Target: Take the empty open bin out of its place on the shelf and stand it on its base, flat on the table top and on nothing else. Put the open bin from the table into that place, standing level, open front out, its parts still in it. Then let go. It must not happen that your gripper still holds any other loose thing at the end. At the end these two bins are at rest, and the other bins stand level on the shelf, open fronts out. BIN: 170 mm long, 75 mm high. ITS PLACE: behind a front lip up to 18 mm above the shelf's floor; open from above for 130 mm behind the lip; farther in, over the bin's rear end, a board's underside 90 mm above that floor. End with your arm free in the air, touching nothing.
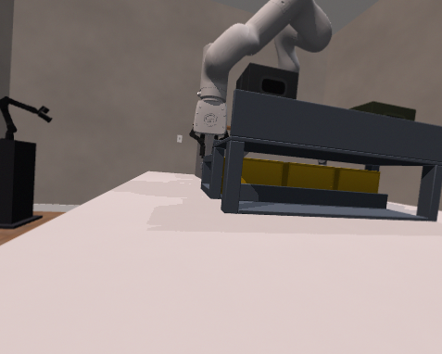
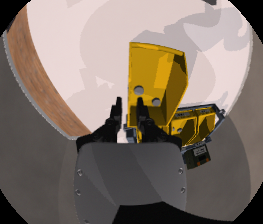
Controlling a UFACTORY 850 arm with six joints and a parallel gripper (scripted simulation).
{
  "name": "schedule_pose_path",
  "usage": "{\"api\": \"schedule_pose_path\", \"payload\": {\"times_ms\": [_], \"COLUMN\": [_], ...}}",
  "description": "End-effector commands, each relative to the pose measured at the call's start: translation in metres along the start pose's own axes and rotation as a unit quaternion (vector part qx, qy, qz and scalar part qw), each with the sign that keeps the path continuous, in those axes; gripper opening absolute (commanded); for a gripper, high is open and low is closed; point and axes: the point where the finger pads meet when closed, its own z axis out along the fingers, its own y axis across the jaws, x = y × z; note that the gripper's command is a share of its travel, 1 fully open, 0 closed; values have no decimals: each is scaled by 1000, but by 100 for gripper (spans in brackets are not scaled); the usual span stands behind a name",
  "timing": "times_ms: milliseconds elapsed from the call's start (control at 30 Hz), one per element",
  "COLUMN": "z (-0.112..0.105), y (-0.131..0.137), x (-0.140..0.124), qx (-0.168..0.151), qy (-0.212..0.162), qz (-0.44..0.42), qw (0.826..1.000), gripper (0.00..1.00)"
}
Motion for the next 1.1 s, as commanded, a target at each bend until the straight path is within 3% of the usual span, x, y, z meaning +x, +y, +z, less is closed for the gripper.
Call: {"api": "schedule_pose_path", "payload": {"times_ms": [0,1067], "z": [-1,30], "y": [0,0], "x": [-1,-1], "qx": [0,0], "qy": [-1,-1], "qz": [0,0], "qw": [1000,1000], "gripper": [26,26]}}
